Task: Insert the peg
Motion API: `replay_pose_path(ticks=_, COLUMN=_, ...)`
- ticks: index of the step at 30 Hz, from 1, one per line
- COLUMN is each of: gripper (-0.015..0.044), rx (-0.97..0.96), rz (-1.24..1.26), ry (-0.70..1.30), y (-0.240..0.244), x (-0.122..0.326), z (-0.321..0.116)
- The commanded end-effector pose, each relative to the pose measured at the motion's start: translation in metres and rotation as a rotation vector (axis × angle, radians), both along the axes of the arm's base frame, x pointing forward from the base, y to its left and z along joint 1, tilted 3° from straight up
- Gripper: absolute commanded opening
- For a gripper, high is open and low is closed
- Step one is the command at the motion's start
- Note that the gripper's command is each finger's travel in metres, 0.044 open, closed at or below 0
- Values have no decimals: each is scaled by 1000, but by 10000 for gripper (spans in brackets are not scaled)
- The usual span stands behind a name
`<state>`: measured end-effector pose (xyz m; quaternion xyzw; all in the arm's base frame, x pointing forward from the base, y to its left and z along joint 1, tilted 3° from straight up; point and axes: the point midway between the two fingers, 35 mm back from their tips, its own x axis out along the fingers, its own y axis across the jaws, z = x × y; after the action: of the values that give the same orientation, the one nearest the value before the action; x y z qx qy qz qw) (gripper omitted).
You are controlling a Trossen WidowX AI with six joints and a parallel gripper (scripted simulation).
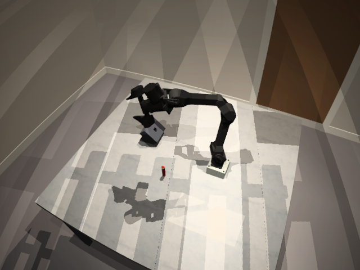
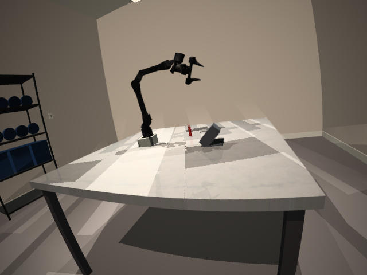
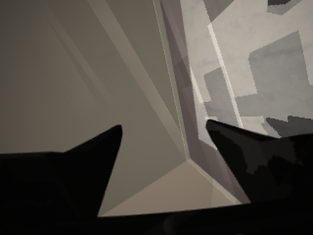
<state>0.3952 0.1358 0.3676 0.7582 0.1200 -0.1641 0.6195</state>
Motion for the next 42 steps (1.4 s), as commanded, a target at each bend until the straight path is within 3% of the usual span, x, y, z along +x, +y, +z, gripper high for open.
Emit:
replay_pose_path(ticks=1, gripper=440, rx=28, rz=29, ry=105, y=11, x=-3, z=-35)
replay_pose_path(ticks=16, gripper=440, rx=184, rz=-61, ry=560, y=30, x=-37, z=-172)
replay_pose_path(ticks=29, gripper=440, rx=274, rz=-330, ry=986, y=25, x=-99, z=-272)
replay_pose_path(ticks=34, gripper=440, rx=286, rz=-454, ry=1115, y=20, x=-125, z=-297)
replay_pose_path(ticks=42, gripper=440, rx=287, rz=-466, ry=1126, y=19, x=-128, z=-302)
